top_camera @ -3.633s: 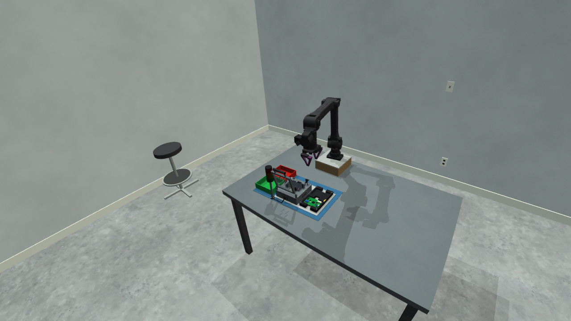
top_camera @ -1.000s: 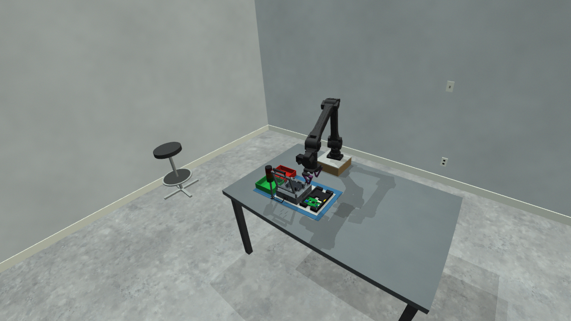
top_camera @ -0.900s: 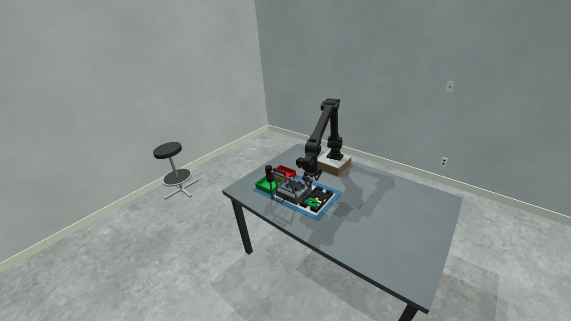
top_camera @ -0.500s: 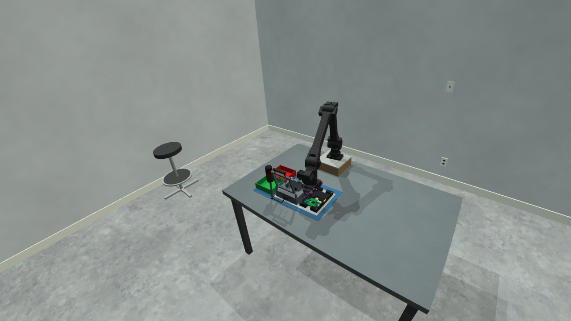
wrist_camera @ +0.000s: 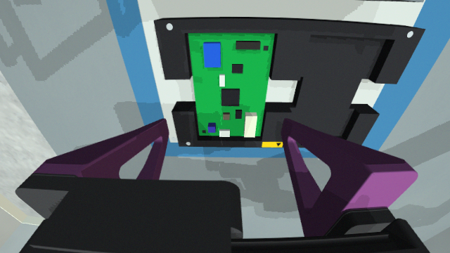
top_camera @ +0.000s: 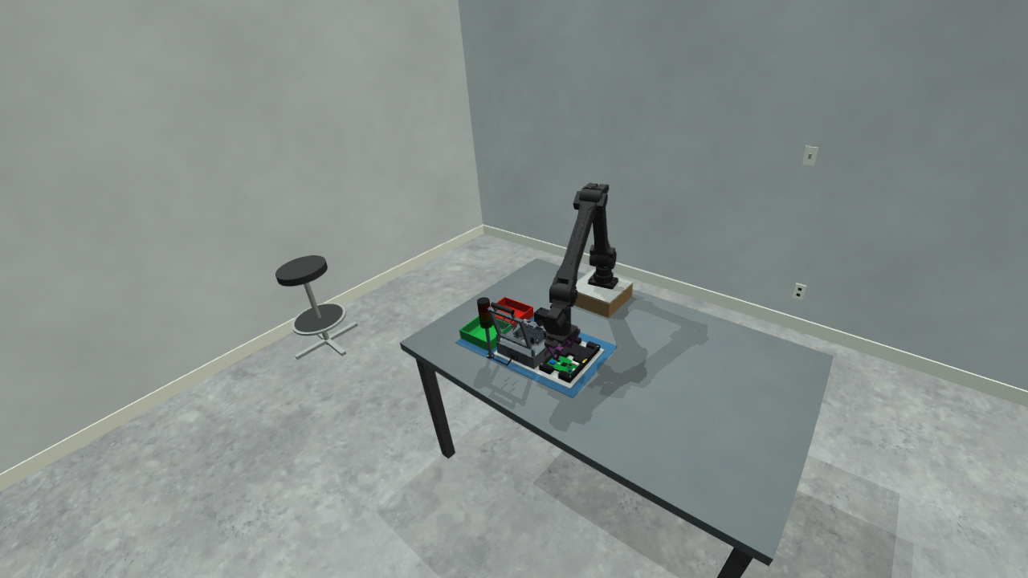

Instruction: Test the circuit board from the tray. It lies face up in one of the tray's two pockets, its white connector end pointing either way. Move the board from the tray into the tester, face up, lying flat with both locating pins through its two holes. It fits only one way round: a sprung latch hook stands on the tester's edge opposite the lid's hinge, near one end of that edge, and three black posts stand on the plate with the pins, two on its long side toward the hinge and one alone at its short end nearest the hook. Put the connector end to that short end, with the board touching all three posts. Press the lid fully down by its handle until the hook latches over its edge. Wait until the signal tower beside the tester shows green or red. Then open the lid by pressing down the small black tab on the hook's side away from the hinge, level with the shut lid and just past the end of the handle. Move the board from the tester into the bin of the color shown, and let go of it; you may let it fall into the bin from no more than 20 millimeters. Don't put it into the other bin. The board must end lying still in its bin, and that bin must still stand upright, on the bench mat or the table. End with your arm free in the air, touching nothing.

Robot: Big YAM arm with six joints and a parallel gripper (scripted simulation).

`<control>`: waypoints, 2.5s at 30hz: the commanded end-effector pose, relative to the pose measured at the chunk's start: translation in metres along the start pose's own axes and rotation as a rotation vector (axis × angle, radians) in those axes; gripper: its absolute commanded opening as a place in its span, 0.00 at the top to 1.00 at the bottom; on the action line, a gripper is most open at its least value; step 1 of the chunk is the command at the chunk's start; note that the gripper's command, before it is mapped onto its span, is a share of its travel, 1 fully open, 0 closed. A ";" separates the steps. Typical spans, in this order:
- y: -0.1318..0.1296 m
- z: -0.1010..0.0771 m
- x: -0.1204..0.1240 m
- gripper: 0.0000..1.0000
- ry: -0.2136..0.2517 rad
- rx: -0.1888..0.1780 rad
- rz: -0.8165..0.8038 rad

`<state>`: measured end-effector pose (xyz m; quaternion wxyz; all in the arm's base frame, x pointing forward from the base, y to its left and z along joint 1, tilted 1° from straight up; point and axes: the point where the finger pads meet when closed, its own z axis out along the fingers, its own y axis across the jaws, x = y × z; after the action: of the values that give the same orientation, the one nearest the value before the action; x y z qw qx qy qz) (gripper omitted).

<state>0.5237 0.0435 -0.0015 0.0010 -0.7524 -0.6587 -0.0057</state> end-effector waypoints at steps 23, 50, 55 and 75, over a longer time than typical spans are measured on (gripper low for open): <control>-0.001 0.012 0.008 0.08 -0.007 0.014 -0.005; -0.002 0.015 0.008 0.08 -0.007 0.012 -0.005; -0.003 0.020 0.008 0.08 -0.007 0.012 -0.004; -0.007 0.055 0.007 0.08 -0.007 0.012 -0.005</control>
<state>0.5189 0.0437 -0.0450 0.0022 -0.7524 -0.6587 -0.0041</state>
